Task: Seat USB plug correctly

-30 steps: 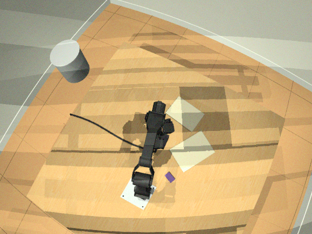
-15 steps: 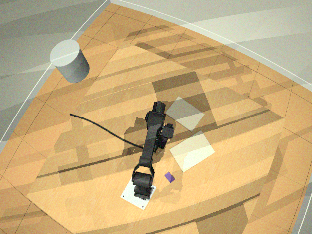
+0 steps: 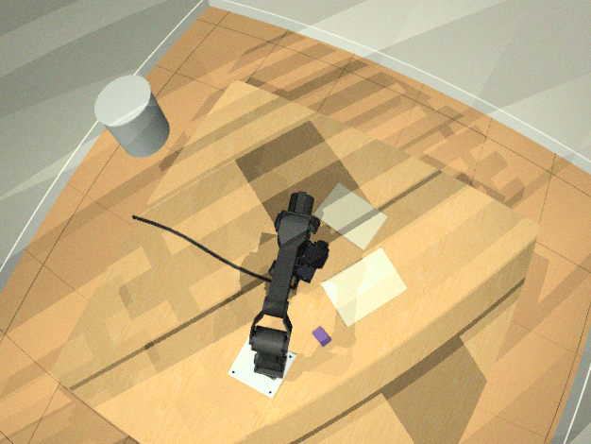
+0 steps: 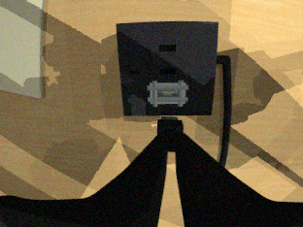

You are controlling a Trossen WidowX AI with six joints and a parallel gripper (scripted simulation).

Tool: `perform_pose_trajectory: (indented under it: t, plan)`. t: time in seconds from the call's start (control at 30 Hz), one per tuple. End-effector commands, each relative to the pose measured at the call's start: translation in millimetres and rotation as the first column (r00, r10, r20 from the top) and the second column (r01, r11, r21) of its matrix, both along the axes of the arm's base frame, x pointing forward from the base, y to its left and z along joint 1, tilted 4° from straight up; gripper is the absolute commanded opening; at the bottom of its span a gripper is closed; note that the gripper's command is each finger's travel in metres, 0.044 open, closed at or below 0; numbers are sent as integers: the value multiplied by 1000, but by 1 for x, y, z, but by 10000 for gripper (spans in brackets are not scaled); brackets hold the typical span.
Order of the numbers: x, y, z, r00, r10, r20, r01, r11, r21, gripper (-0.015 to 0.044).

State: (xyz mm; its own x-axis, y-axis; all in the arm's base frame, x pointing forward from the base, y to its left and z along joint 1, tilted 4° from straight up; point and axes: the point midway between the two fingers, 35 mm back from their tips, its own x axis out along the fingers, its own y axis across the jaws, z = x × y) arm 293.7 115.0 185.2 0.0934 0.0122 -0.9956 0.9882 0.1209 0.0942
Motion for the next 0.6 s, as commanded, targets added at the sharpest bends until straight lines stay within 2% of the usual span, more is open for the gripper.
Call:
perform_pose_trajectory:
  t: [0.0,0.57]
  plan:
    - [0,0,0,1000,-11,0,11,1000,1,0]
    - [0,-1,-2,1000,1,1,-1,1000,-7,0]
